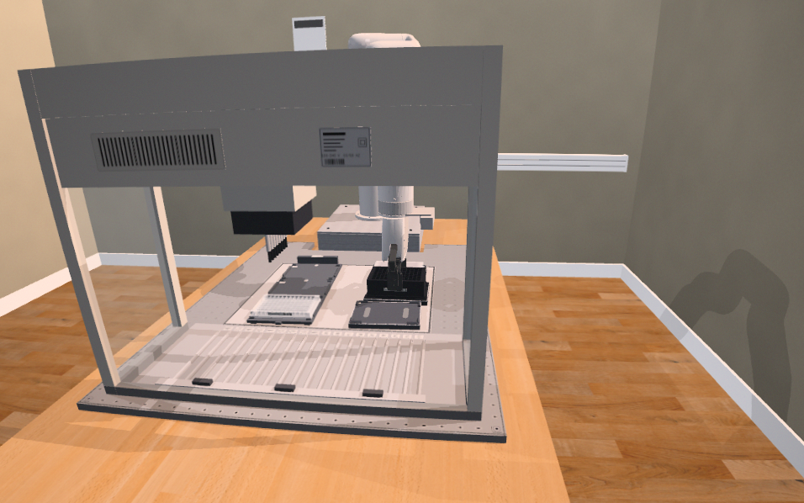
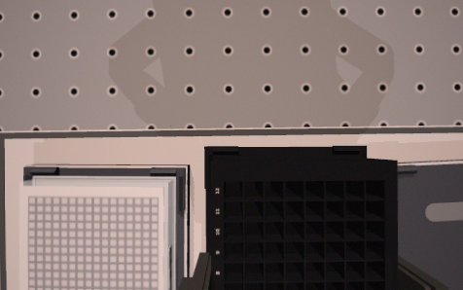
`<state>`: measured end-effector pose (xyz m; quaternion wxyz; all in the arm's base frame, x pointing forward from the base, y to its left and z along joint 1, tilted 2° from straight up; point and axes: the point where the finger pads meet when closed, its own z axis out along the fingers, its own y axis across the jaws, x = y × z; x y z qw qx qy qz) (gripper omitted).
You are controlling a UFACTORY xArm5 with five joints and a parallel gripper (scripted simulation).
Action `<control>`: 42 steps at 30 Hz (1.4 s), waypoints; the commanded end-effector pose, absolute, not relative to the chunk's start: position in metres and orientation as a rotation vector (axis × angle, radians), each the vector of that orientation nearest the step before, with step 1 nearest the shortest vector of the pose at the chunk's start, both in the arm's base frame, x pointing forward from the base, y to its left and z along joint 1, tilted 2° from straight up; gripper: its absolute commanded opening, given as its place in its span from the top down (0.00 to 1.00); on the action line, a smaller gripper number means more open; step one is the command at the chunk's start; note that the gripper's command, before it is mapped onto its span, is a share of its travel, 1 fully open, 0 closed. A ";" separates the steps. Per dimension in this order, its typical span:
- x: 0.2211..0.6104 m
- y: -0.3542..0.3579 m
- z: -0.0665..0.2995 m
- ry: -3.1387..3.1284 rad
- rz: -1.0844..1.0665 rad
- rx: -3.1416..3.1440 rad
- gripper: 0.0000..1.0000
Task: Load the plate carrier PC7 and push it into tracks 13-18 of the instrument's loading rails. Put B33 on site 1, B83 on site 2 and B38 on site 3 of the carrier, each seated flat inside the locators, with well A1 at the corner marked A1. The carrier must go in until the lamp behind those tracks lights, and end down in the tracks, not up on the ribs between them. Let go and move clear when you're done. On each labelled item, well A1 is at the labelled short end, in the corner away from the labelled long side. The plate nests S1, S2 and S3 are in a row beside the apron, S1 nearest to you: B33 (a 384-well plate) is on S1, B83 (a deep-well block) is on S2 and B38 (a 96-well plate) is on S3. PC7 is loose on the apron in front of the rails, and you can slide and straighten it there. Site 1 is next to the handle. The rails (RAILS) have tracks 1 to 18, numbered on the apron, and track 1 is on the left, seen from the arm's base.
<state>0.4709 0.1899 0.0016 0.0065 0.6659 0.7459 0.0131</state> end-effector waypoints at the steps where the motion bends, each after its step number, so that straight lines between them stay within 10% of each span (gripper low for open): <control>1: 0.472 0.190 0.003 2.332 0.046 2.081 1.00; 42: 0.472 0.190 0.015 2.332 0.046 2.081 1.00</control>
